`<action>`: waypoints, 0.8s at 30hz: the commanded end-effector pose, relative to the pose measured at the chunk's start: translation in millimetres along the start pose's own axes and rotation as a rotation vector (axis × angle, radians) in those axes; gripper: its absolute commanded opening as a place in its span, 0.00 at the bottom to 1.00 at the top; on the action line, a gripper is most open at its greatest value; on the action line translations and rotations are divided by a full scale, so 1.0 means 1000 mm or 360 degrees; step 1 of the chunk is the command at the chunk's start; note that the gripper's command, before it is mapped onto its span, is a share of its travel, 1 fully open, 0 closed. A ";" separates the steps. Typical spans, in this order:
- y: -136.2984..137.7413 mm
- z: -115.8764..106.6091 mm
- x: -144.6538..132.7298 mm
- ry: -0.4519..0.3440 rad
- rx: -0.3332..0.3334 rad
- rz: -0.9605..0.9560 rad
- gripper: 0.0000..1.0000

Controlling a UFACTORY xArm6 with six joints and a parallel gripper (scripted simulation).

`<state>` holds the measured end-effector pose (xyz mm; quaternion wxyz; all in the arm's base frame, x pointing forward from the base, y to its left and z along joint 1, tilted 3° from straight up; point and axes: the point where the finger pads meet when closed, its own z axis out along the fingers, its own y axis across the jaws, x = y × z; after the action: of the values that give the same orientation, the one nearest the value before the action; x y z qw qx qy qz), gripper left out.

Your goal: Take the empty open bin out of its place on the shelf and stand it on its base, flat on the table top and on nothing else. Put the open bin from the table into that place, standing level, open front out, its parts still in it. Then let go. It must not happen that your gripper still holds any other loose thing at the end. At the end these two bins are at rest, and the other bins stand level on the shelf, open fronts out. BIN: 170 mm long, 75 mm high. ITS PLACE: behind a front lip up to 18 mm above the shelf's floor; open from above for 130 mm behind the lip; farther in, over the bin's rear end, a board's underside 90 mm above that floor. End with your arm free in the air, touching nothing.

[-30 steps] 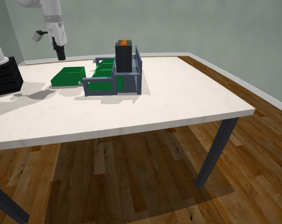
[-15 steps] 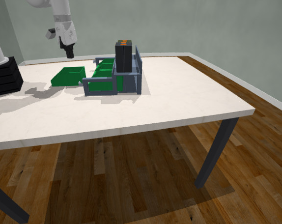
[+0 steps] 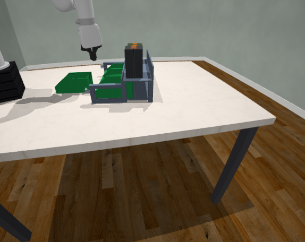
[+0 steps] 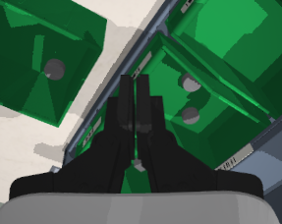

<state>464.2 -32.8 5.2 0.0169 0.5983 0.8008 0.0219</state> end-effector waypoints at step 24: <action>0.069 0.023 0.035 -0.0118 0.0076 0.0972 0.95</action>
<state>519.7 20.3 -16.2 0.0230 0.8117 0.5834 -0.0155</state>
